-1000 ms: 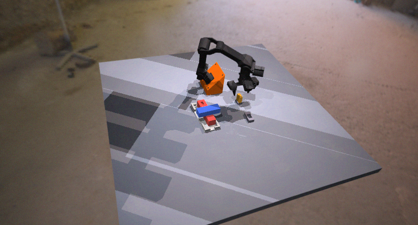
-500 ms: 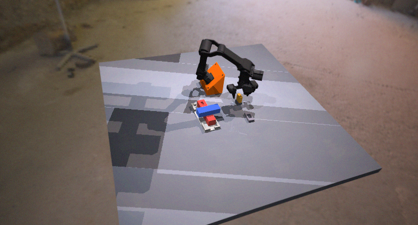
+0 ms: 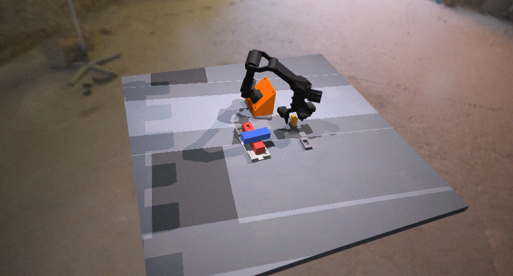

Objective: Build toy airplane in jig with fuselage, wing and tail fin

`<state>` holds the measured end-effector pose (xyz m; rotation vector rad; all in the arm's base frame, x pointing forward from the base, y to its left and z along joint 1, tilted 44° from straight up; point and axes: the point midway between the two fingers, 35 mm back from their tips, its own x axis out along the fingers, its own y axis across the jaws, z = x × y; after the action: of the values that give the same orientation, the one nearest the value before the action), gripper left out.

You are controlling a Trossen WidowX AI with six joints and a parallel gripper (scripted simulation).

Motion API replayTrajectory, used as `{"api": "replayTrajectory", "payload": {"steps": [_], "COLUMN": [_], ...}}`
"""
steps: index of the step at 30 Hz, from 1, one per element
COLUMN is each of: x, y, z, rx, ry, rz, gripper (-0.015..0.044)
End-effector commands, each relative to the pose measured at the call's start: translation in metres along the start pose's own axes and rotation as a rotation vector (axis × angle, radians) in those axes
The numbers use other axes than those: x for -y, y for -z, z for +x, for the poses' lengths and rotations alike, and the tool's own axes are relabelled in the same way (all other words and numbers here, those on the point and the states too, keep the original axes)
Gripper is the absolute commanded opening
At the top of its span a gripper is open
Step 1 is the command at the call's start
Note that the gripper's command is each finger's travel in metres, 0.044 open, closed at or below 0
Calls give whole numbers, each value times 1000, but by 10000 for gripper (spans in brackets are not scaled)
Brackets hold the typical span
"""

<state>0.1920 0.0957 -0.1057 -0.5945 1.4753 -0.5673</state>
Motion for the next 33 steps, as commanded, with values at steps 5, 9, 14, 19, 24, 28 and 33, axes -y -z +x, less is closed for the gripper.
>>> {"api": "replayTrajectory", "payload": {"steps": [5,9,14,19,24,28,33], "x": [2,2,2,2,1,0,-2], "y": [2,2,2,2,1,0,-2], "z": [4,4,4,4,-1,-10,-25], "rx": [-7,-7,-7,-7,-7,-7,-7], "ry": [10,10,10,10,11,10,8], "rz": [-7,-7,-7,-7,-13,-15,-15], "gripper": [230,125,52,0,0,0,0]}}
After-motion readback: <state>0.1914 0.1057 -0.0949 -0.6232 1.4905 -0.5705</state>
